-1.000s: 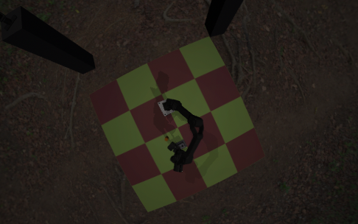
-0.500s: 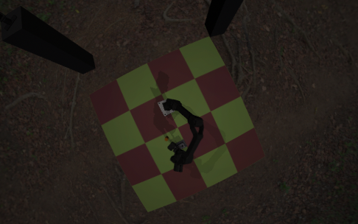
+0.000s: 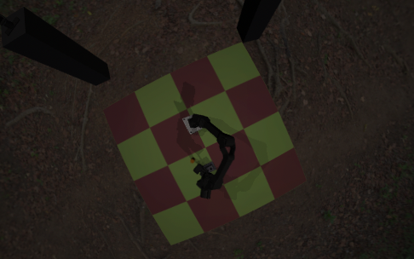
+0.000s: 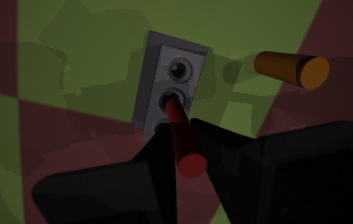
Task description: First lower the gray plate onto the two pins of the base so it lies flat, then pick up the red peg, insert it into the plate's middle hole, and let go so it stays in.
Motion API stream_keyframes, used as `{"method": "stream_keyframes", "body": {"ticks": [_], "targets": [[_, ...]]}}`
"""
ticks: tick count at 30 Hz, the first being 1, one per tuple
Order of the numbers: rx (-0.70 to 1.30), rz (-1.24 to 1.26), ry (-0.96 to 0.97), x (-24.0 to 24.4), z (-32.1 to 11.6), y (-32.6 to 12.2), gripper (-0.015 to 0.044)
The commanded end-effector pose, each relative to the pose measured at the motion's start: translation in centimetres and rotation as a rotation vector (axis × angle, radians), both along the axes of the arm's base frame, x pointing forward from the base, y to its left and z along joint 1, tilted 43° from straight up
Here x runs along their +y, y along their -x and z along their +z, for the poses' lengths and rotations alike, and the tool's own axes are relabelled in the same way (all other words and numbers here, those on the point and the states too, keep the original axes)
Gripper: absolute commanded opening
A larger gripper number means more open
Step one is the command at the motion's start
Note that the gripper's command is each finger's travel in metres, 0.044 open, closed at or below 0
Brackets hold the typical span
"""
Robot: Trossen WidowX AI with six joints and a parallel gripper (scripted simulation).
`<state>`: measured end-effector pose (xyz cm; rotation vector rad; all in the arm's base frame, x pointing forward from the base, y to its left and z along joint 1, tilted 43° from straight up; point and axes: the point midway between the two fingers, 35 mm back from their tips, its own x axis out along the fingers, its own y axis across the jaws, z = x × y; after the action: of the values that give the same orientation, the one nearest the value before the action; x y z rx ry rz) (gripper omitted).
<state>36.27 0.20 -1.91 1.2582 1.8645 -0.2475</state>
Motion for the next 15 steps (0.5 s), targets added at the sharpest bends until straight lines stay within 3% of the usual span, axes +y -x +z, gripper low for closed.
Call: {"method": "stream_keyframes", "body": {"ticks": [1,15], "targets": [[-0.003,0.004,0.002,0.0,0.0,0.0,0.0],[-0.004,0.007,0.003,1.0,-1.0,0.2,0.0]]}}
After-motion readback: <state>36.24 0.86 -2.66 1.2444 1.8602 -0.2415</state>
